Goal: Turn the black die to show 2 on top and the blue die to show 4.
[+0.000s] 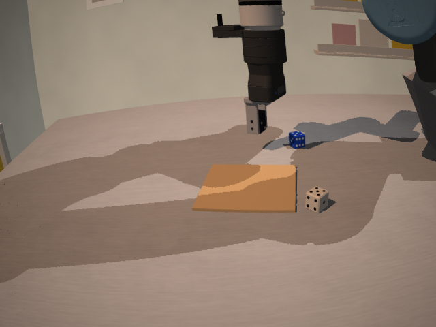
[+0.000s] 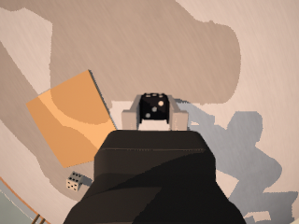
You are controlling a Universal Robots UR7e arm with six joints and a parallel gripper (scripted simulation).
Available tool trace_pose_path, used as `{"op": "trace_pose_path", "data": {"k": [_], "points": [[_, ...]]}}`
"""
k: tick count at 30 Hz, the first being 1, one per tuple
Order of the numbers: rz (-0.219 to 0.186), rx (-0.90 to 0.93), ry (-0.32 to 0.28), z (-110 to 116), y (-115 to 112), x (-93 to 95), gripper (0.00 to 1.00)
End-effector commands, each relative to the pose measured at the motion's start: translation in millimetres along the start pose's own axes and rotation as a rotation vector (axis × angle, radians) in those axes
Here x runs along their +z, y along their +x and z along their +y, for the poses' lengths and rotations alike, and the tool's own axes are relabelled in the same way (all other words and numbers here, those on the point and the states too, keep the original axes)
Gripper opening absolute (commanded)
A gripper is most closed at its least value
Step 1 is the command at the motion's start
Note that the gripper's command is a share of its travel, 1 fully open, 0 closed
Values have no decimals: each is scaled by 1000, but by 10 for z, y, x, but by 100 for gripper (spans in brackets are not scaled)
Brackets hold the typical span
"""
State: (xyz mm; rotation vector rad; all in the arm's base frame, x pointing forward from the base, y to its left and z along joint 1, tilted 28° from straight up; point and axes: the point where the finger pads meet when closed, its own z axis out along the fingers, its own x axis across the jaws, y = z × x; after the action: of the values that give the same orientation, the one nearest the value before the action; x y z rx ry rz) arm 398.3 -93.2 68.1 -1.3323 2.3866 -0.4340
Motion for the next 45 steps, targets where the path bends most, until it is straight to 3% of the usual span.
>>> {"op": "trace_pose_path", "data": {"k": [1,26,45], "points": [[0,0,1,-4,-1,-99,49],[0,0,1,-3,-1,-559,49],[0,0,1,-3,-1,-642,49]]}}
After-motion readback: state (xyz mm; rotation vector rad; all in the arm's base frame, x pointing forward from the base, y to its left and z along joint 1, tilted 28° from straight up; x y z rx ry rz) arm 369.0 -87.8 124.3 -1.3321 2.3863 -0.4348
